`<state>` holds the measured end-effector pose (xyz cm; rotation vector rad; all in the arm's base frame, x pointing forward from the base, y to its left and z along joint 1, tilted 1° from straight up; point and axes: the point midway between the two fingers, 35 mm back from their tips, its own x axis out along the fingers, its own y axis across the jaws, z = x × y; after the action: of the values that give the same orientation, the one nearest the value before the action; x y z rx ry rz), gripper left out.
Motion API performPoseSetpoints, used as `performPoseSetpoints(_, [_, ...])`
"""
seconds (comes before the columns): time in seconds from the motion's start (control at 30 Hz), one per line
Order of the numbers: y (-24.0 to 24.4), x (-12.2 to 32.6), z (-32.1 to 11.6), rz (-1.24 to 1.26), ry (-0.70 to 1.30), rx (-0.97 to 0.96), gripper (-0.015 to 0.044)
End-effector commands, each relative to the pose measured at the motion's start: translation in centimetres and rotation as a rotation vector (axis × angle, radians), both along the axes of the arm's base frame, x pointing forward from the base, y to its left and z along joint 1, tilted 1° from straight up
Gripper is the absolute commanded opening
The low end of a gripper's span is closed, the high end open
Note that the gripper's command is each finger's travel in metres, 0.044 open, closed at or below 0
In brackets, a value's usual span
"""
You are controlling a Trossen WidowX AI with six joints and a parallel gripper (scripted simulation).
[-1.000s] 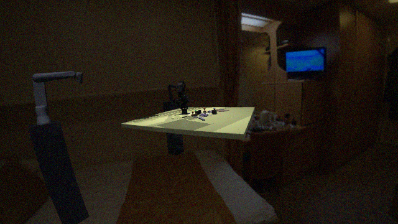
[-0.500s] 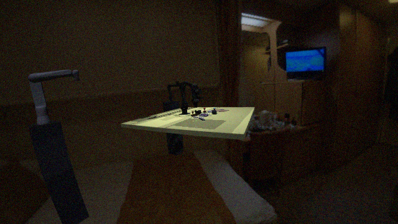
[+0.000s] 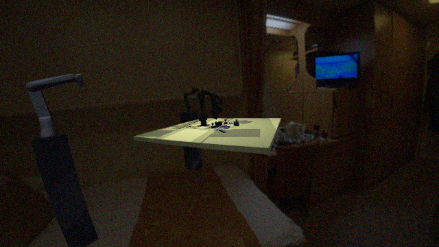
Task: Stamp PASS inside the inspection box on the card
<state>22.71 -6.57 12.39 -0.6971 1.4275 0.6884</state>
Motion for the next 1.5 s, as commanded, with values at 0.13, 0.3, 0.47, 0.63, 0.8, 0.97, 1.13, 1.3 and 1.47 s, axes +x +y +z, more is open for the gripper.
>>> performPoseSetpoints(0.13, [-0.1,0.1,-1.3,0.005,0.004,-0.002,0.0227])
performPoseSetpoints(0.3, [-0.1,0.1,-2.1,0.005,0.004,-0.002,0.0227])
performPoseSetpoints(0.47, [-0.1,0.2,-3.0,0.005,0.004,-0.002,0.0227])
performPoseSetpoints(0.63, [-0.1,0.2,-3.8,0.005,0.004,-0.002,0.0227])
performPoseSetpoints(0.8, [-0.1,0.1,-4.6,0.005,0.004,-0.002,0.0227])
performPoseSetpoints(0.97, [-0.1,0.1,-5.4,0.005,0.005,-0.002,0.0227])
performPoseSetpoints(1.13, [0.0,0.0,-6.2,0.005,0.005,-0.002,0.0227])
performPoseSetpoints(1.3, [0.0,-0.1,-6.7,0.005,0.005,-0.002,0.0227])
performPoseSetpoints(1.47, [0.0,0.0,-6.5,0.005,0.001,0.000,0.0149])
